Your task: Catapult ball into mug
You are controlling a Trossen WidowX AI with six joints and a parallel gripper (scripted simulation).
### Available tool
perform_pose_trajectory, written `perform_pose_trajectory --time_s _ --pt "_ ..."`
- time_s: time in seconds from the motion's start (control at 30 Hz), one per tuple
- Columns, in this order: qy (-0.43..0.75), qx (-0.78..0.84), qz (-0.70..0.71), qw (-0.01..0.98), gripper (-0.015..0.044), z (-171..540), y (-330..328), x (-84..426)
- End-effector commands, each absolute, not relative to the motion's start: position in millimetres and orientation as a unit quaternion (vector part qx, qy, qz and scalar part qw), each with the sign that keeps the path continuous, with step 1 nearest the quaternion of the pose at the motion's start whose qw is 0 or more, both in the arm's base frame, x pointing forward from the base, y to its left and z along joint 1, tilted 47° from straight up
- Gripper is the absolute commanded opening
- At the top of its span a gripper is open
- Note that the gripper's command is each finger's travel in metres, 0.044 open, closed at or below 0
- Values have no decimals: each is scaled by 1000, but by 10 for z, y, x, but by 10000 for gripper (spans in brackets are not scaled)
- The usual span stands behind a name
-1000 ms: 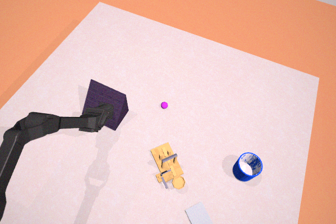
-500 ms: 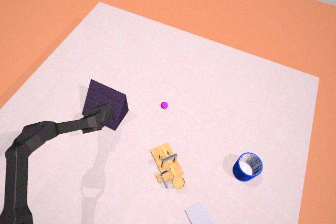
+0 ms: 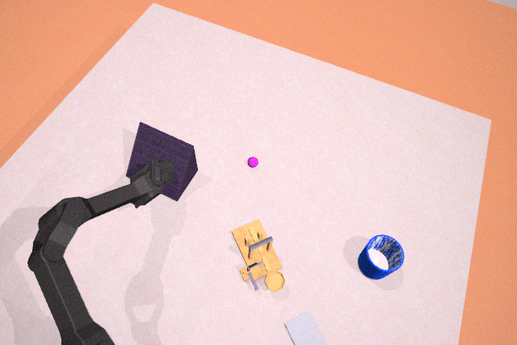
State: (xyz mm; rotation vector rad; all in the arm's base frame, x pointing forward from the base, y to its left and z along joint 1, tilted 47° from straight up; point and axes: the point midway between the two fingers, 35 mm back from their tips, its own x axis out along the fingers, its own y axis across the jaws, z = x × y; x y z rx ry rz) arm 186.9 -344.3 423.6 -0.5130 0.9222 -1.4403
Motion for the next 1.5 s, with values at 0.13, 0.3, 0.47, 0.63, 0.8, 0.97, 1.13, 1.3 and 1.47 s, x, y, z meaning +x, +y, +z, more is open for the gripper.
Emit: perform_pose_trajectory --time_s 0.13,0.3,0.47,0.63,0.8,0.97,1.13,1.3,1.47 --pt "411 -148 -564 701 440 3434 -3055 2657" --pt "432 -90 -525 728 440 2860 -2587 3081" --pt "461 -38 -498 733 440 2311 -2003 3336" --pt "495 1 -491 717 440 1787 -1321 3406" --pt "516 13 -508 689 440 1400 -712 3280" --pt "518 3 -542 662 440 1124 -201 3048" --pt "517 0 -546 659 440 1100 -151 3018" --pt "517 1 -546 660 440 980 -276 3005" --pt "516 0 -547 660 440 783 -491 2957"
